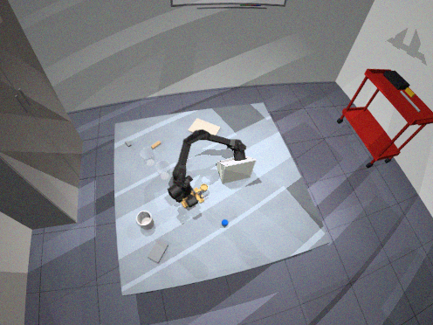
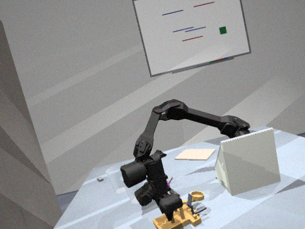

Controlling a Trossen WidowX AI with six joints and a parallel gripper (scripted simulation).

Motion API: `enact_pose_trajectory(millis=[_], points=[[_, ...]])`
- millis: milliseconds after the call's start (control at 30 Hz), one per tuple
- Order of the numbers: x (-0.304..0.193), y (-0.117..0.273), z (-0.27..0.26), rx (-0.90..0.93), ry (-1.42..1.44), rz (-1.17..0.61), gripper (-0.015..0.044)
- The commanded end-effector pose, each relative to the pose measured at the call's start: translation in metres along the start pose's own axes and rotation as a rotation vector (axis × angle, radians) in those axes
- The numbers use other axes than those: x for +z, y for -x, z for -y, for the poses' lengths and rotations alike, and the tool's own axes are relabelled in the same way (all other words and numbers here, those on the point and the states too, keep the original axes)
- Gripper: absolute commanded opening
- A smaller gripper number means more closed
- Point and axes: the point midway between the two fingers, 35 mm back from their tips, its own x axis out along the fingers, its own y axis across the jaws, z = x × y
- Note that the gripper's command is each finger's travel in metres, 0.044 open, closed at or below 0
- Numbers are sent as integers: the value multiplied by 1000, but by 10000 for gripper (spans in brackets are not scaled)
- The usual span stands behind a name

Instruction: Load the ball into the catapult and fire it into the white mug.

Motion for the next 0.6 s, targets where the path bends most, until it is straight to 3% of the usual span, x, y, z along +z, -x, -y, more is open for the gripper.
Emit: enact_pose_trajectory(millis=[0,100,567], points=[[1,24,-1,4,2,2,32],[0,50,-1,3,2,2,0],[1,35,-1,1,5,0,0]])
